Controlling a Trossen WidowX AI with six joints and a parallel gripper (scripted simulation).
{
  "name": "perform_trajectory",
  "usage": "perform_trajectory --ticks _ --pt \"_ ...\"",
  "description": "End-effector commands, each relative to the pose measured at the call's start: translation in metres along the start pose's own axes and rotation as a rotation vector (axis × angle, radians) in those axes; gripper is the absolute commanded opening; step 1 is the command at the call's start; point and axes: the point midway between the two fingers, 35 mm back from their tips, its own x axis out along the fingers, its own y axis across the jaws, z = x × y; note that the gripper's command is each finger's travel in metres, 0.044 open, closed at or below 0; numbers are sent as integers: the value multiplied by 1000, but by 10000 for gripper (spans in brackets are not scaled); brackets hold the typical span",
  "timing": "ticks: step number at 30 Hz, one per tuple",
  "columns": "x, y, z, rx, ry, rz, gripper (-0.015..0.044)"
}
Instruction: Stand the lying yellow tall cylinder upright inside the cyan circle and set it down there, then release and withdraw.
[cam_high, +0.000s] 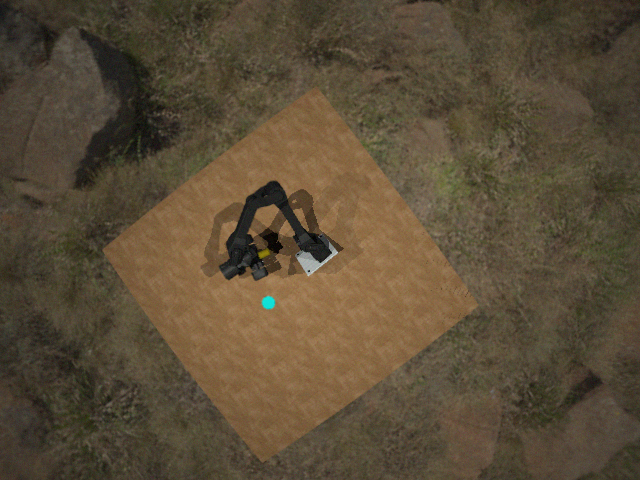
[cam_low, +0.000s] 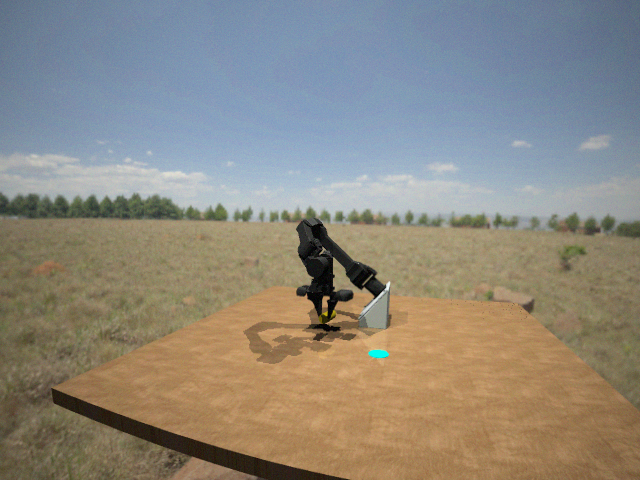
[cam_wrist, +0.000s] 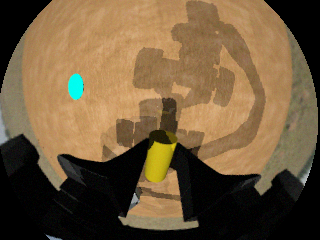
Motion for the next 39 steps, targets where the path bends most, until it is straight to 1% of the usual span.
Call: perform_trajectory --ticks 1,17,24,39 --pt "-14 -1 1 8 -2 -1 105" --pt "-61 -5 -4 6 -6 -17 105" --pt "-62 -1 -1 -28 -6 -16 105" --pt "-70 33 21 -273 -12 -9 105"
